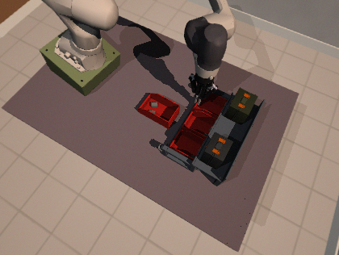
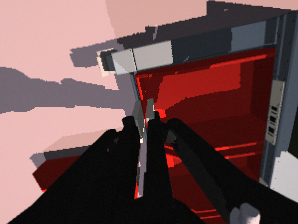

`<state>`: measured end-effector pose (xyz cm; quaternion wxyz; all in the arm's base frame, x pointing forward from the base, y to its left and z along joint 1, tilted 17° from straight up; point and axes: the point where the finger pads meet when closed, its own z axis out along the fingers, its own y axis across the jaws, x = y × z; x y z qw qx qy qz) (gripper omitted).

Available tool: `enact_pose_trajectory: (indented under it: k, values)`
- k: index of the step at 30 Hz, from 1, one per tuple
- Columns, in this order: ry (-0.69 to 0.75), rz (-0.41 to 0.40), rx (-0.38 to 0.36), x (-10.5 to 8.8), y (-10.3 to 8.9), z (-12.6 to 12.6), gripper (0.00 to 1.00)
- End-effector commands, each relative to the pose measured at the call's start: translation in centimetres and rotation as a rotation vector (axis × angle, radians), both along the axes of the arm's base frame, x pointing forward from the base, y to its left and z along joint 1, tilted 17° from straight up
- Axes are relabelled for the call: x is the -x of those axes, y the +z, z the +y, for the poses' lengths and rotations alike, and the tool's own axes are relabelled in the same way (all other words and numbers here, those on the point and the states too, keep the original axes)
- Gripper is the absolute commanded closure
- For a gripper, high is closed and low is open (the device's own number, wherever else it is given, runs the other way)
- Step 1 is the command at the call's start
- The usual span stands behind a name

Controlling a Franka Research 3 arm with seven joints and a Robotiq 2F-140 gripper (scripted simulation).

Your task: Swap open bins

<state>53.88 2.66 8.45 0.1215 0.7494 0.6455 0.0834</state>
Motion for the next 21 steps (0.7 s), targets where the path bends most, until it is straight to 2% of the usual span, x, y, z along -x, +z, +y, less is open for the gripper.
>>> enact_pose_trajectory:
  k: [1, 21]
  values:
    - [0.004, -0.002, 0.005, -0.1, 0.0, -0.1, 1.00]
    - [0.004, -0.002, 0.005, 0.3, 1.2, 0.0, 1.00]
